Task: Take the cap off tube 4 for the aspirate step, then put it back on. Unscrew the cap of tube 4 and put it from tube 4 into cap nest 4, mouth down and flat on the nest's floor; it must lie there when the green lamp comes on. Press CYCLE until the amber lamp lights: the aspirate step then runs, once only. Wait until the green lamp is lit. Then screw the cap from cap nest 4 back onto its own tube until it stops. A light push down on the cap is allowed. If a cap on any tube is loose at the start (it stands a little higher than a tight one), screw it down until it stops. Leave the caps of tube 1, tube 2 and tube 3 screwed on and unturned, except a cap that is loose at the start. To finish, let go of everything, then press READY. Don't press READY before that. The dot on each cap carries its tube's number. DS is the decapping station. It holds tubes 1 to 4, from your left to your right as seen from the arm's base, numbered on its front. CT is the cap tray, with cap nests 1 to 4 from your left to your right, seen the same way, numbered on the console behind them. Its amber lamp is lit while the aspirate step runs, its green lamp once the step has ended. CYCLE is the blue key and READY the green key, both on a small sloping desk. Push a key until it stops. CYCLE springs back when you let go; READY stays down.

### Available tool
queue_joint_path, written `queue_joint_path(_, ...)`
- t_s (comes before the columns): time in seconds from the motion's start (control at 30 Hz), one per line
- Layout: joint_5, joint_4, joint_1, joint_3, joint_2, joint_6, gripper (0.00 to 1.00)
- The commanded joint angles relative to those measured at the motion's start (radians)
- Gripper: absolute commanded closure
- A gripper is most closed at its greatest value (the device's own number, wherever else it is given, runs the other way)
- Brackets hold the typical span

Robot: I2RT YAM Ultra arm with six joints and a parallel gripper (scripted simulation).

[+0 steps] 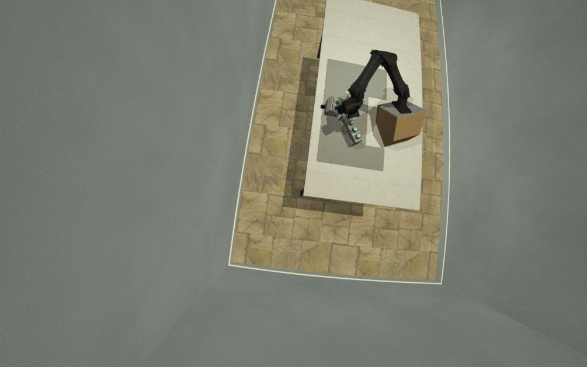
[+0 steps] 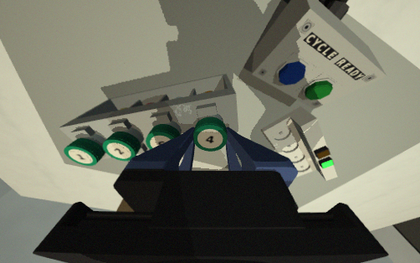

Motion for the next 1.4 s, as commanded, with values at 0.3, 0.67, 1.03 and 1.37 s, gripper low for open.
queue_joint_path(0.3, 0.008, 0.021, 0.025, 0.030, -0.002, 0.165, 0.51)
queue_joint_path(0.67, 0.008, -0.001, 0.027, 0.029, -0.006, 0.116, 0.51)
queue_joint_path(1.03, 0.007, 0.001, 0.027, 0.032, -0.007, -0.285, 0.51)
queue_joint_path(1.37, 0.006, 0.000, 0.027, 0.033, -0.006, -0.605, 0.51)
